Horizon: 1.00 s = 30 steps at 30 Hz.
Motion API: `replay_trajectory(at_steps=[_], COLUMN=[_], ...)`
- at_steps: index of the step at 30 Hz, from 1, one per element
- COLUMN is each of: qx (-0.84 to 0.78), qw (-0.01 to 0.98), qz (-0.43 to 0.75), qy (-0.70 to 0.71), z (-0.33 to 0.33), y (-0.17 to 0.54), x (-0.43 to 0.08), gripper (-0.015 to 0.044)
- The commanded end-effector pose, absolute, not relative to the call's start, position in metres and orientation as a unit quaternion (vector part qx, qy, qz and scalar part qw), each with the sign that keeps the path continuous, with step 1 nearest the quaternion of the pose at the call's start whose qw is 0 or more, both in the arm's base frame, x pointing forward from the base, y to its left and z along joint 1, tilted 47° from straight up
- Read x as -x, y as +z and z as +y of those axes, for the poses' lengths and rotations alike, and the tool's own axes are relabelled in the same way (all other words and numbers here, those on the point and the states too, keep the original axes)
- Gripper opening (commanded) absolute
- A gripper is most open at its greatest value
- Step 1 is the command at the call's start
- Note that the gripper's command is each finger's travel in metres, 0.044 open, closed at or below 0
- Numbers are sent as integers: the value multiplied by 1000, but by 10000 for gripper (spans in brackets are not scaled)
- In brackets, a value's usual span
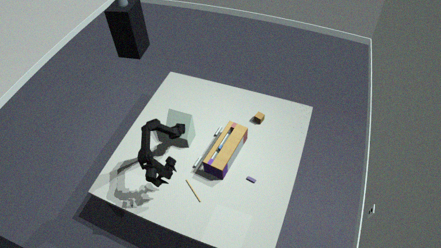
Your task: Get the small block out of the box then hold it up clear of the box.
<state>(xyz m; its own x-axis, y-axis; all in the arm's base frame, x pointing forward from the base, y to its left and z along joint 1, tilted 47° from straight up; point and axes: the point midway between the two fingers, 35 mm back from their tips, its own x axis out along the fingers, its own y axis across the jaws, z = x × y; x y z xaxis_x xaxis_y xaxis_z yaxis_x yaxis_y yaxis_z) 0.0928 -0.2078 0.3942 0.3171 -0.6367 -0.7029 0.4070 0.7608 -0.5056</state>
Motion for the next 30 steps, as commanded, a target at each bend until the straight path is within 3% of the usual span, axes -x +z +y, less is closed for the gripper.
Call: replay_trajectory(at_steps=[1,15,23,30], qx=[102,204,386,578], qw=[797,653,428,220], qz=[543,728,816,782], qy=[-246,-34,51,78], z=[-221,-148,-66,-5], y=[349,195,87,22], x=[-141,-284,-299,-280], gripper=[400,400,400,400])
